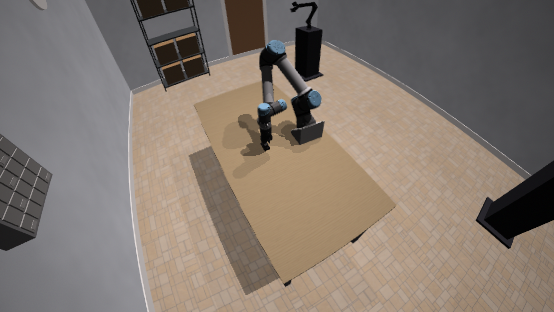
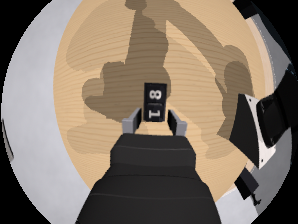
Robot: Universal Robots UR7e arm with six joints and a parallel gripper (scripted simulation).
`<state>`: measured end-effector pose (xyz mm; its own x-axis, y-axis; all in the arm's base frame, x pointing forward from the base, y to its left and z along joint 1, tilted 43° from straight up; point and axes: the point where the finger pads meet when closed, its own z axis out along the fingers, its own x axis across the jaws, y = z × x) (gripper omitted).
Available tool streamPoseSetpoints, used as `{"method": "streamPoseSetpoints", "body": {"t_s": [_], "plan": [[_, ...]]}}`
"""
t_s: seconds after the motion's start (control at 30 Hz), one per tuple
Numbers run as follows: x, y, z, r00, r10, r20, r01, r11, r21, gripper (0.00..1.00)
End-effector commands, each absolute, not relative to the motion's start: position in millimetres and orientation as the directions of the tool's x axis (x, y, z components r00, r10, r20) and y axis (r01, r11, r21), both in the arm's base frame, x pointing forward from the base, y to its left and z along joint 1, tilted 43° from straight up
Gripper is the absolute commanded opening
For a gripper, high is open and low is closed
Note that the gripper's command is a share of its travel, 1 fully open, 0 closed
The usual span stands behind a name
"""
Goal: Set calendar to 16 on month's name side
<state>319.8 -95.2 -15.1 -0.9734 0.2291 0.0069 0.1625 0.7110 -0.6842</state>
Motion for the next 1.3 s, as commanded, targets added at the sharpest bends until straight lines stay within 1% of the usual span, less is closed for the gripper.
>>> {"method": "streamPoseSetpoints", "body": {"t_s": [0.0, 0.6, 1.27], "plan": [[320, -95, -15, -0.973, 0.229, 0.006, 0.163, 0.711, -0.684, 0.87], [320, -96, -16, -0.973, 0.229, 0.006, 0.163, 0.711, -0.684, 0.87], [316, -113, -34, -0.973, 0.229, 0.006, 0.163, 0.711, -0.684, 0.87]]}}
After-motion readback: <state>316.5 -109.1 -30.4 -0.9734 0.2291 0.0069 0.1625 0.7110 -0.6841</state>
